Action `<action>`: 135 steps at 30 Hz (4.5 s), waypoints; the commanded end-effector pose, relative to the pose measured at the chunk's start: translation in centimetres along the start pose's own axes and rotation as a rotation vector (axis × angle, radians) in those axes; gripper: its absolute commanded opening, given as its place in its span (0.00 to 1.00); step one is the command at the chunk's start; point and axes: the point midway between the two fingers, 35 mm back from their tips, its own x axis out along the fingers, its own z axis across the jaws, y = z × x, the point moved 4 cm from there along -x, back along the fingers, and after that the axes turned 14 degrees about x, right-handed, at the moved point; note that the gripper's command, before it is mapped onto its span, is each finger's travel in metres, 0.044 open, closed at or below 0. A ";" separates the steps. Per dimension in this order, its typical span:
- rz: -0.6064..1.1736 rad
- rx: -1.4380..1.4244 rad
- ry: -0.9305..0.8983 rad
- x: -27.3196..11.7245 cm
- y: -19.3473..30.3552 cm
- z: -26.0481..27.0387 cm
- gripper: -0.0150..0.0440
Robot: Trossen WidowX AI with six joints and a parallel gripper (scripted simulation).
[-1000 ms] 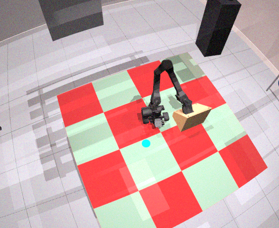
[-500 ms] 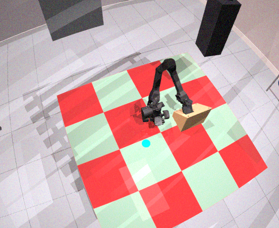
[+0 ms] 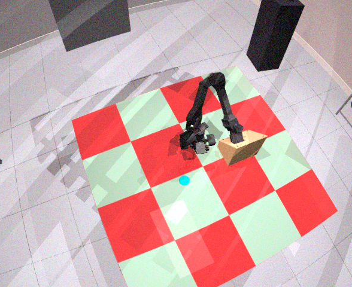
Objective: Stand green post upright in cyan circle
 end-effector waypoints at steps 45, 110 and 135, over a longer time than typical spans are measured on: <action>-0.006 0.083 0.010 -5.3 -9.3 -4.2 0.29; -0.202 0.121 -0.247 -2.6 -14.6 -4.4 0.29; -0.352 0.119 -0.361 -1.5 -14.1 -4.2 0.29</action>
